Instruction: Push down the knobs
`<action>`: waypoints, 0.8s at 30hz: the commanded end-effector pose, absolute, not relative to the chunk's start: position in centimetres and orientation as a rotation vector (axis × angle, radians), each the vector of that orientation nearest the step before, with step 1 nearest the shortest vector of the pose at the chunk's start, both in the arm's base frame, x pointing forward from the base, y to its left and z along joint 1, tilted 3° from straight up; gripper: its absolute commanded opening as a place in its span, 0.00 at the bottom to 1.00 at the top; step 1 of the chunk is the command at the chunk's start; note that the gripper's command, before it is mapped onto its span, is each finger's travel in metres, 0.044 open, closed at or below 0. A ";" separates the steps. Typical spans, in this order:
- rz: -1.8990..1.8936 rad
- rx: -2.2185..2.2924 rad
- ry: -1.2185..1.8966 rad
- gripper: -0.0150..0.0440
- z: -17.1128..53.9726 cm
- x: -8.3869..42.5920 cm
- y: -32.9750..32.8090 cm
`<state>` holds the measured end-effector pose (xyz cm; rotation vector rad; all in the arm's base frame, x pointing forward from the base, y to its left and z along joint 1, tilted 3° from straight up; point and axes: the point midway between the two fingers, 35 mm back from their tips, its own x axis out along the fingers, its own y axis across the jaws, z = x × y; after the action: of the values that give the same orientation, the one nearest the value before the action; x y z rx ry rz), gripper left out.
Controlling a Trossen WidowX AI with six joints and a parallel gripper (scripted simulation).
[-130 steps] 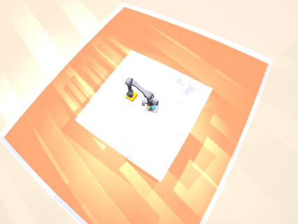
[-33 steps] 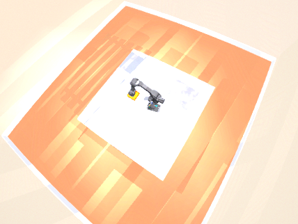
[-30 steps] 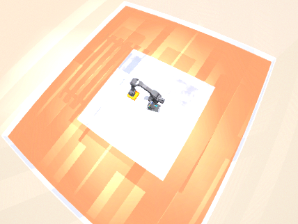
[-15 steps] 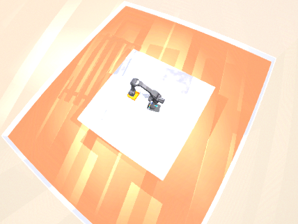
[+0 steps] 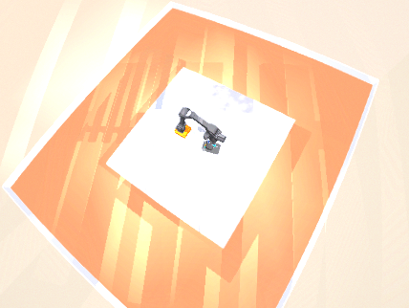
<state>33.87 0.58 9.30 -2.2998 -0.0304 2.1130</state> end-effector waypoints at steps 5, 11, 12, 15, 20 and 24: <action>2.113 -2.302 -0.041 0.25 9.1 34.0 0.6; 2.113 -2.302 -0.041 0.25 9.0 34.0 0.6; 2.113 -2.302 -0.041 0.25 8.9 34.0 0.6; 2.113 -2.302 -0.041 0.25 8.9 34.0 0.6; 2.113 -2.302 -0.041 0.25 8.9 34.0 0.6; 2.113 -2.302 -0.041 0.25 8.9 34.0 0.6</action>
<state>33.85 0.58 9.15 -2.3001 -0.0305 2.1127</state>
